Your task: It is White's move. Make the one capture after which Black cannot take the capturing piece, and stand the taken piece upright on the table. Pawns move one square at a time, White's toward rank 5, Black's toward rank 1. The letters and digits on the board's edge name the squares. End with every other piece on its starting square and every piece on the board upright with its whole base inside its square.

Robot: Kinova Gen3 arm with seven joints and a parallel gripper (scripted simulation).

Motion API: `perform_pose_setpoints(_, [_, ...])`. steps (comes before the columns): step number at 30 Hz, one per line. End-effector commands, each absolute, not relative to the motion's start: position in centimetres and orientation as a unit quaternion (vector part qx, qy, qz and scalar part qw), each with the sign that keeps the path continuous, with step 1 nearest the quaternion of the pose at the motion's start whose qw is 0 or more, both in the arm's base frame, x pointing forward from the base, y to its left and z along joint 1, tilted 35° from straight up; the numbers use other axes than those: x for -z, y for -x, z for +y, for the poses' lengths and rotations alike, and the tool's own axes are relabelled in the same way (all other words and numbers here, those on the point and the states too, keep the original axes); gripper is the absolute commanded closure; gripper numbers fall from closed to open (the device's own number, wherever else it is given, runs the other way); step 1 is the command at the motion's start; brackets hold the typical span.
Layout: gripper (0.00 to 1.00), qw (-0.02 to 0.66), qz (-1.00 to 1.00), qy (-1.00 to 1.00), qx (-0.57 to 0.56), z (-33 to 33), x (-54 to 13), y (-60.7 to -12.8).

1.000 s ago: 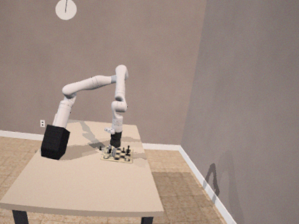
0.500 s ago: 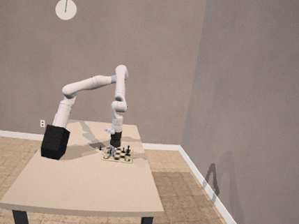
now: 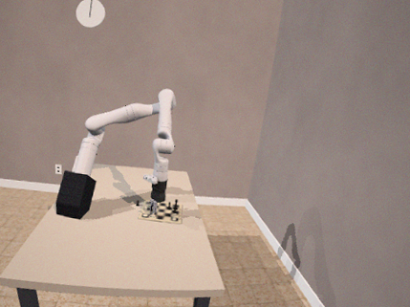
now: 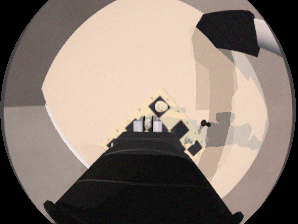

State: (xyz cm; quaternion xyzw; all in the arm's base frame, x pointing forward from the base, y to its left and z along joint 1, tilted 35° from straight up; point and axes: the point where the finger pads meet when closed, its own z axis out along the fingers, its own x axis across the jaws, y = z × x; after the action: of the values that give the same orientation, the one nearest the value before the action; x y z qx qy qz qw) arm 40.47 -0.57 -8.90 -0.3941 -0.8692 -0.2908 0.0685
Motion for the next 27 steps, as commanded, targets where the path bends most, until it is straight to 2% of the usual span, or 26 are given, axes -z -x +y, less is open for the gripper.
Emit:
perform_pose_setpoints(1, [1.00, 0.068, -0.869, 0.394, 0.291, -0.6, 8.9, -40.5])
perform_pose_setpoints(12, [1.00, 0.068, -0.869, 0.394, 0.291, -1.0, 8.3, -40.4])
perform_pose_setpoints(27, [1.00, 0.068, -0.869, 0.394, 0.291, -5.7, 1.5, -39.5])
